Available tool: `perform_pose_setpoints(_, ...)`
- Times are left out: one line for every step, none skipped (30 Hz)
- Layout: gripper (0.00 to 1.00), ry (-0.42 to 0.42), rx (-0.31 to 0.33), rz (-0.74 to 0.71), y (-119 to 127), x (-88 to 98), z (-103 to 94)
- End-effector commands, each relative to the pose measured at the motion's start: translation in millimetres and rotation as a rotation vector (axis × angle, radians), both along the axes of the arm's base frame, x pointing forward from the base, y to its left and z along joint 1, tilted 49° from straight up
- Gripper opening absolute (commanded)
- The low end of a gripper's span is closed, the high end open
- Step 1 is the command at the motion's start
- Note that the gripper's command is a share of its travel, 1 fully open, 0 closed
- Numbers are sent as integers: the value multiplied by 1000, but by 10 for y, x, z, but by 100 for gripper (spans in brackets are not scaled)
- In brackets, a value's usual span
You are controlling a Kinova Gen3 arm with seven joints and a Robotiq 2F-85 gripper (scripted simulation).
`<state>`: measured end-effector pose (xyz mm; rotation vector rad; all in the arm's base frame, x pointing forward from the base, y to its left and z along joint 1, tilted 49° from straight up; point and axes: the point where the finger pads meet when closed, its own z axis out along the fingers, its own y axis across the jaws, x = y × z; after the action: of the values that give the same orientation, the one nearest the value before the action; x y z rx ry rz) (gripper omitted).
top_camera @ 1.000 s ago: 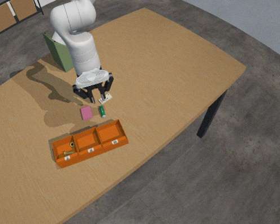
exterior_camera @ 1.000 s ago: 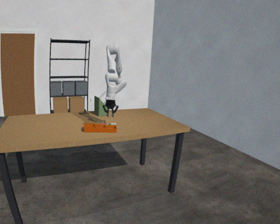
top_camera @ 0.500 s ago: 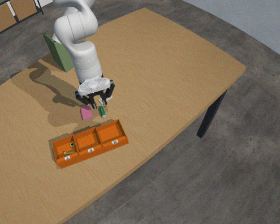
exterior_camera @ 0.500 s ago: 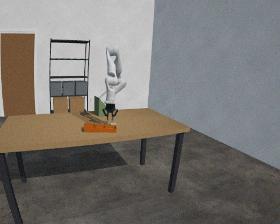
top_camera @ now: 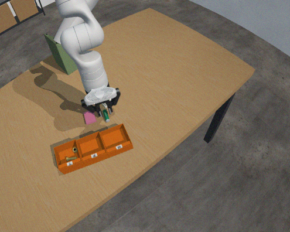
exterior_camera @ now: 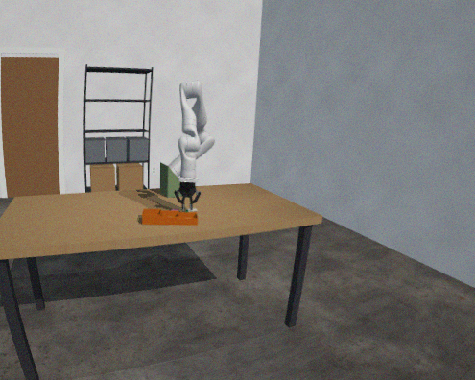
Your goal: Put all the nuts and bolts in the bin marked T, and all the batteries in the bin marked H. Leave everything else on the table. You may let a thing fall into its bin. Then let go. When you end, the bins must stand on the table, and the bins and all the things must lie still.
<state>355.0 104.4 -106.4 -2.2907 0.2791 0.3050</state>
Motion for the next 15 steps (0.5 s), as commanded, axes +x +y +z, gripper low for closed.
perform_pose_setpoints(29,0,0,0,-2,9,-6)
perform_pose_setpoints(29,0,0,0,-3,11,-7)
perform_pose_setpoints(29,0,0,0,-4,13,-9)
perform_pose_setpoints(29,0,0,0,-5,14,-10)
perform_pose_setpoints(29,0,0,0,4,14,-20)
perform_pose_setpoints(29,0,0,0,4,14,-20)
perform_pose_setpoints(29,0,0,0,4,14,-20)
perform_pose_setpoints(29,0,0,0,13,13,-29)
perform_pose_setpoints(29,0,0,0,22,12,-38)
perform_pose_setpoints(29,0,0,0,32,10,-47)
perform_pose_setpoints(29,0,0,0,42,8,-56)
perform_pose_setpoints(29,0,0,0,52,6,-65)
perform_pose_setpoints(29,0,0,0,62,4,-74)
perform_pose_setpoints(29,0,0,0,72,2,-82)
perform_pose_setpoints(29,0,0,0,82,-1,-91)
